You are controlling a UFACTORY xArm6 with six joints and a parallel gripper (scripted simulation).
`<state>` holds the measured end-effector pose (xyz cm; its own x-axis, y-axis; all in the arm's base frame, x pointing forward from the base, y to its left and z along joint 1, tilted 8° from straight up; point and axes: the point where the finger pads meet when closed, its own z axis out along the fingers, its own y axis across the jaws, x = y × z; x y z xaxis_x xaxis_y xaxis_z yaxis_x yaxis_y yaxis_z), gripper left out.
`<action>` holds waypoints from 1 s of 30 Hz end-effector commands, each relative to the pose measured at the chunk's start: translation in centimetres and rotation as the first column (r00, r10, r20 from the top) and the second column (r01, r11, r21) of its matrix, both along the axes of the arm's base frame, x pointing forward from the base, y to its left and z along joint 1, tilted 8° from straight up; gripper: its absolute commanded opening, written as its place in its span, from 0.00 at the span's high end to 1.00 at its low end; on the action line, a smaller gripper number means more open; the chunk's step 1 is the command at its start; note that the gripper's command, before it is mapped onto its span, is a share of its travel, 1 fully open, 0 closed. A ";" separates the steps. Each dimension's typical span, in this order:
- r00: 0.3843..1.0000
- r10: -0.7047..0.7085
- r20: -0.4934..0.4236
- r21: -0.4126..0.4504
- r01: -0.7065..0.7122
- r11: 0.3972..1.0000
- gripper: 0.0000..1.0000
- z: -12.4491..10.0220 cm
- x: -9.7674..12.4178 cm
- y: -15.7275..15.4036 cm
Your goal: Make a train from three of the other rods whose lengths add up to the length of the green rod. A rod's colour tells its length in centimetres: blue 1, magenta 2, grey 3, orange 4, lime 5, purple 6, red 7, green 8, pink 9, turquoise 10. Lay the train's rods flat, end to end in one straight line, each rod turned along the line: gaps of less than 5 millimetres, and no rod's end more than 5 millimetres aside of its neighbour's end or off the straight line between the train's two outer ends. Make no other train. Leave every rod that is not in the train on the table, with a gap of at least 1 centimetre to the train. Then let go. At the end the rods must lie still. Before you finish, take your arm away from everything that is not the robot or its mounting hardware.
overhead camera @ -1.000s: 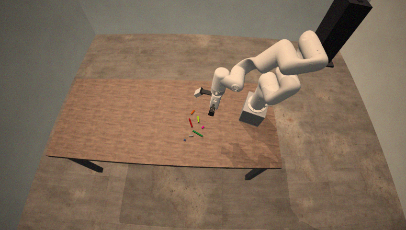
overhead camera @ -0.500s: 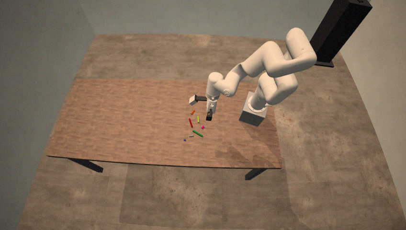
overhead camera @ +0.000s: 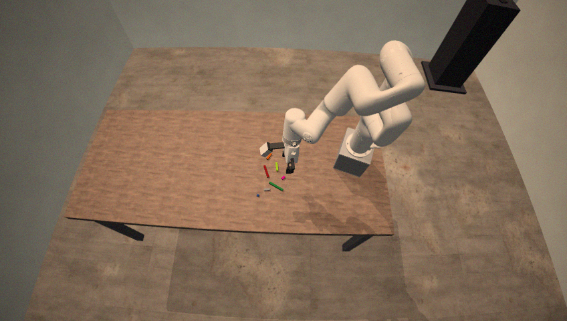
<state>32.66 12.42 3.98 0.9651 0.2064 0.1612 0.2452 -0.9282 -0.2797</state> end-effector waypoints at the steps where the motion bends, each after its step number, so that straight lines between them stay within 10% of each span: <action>1: 0.996 0.082 0.032 -0.003 -0.082 0.997 0.00 -1.7 0.8 0.5; 30: 0.921 0.387 0.054 -0.140 -0.377 0.916 0.00 -9.3 0.7 0.2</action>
